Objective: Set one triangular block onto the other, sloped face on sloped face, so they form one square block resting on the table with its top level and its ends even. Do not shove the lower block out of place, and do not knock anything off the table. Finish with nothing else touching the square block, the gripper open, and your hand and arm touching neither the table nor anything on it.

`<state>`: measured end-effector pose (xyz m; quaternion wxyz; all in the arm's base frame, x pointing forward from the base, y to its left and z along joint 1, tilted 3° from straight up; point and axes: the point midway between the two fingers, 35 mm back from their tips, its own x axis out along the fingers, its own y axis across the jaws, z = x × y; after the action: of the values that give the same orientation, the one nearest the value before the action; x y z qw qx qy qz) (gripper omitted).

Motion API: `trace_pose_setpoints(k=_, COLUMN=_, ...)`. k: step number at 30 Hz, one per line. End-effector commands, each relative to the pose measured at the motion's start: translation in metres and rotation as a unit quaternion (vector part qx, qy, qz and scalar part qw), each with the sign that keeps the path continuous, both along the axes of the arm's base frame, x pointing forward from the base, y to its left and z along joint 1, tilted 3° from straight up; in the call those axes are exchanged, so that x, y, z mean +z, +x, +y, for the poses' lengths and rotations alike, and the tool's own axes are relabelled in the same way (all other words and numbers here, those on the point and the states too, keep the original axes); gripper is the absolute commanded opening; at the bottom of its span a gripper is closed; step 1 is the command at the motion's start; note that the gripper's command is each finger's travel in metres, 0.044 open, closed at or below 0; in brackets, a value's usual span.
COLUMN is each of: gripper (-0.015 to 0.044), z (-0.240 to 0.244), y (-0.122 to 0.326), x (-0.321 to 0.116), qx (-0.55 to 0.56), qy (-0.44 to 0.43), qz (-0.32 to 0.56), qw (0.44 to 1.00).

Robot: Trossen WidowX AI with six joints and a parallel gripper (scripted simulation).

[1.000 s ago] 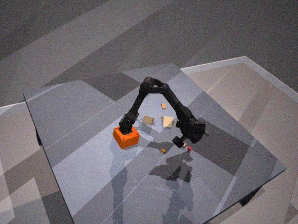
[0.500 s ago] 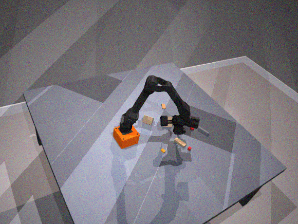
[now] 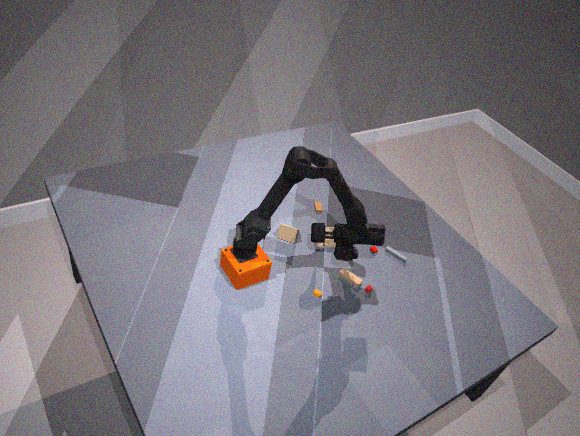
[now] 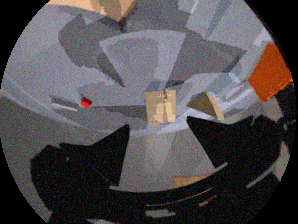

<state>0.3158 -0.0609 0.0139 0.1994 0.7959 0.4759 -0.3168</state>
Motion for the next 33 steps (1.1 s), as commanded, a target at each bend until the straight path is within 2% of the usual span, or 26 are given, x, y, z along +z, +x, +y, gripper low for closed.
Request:
trace_pose_setpoints(k=1, gripper=0.0440, z=0.026, y=0.008, x=-0.026, qx=0.002, qy=0.010, qz=0.010, qw=1.000)
trace_pose_setpoints(k=7, gripper=0.0440, z=0.054, y=0.018, x=-0.048, qx=0.002, qy=0.014, qz=0.008, qw=1.000)
trace_pose_setpoints(k=29, gripper=0.0440, z=0.055, y=0.015, x=-0.048, qx=0.002, qy=0.014, qz=0.008, qw=1.000)
trace_pose_setpoints(k=33, gripper=0.0335, z=0.054, y=0.016, x=-0.048, qx=0.004, qy=0.011, qz=0.007, qw=1.000)
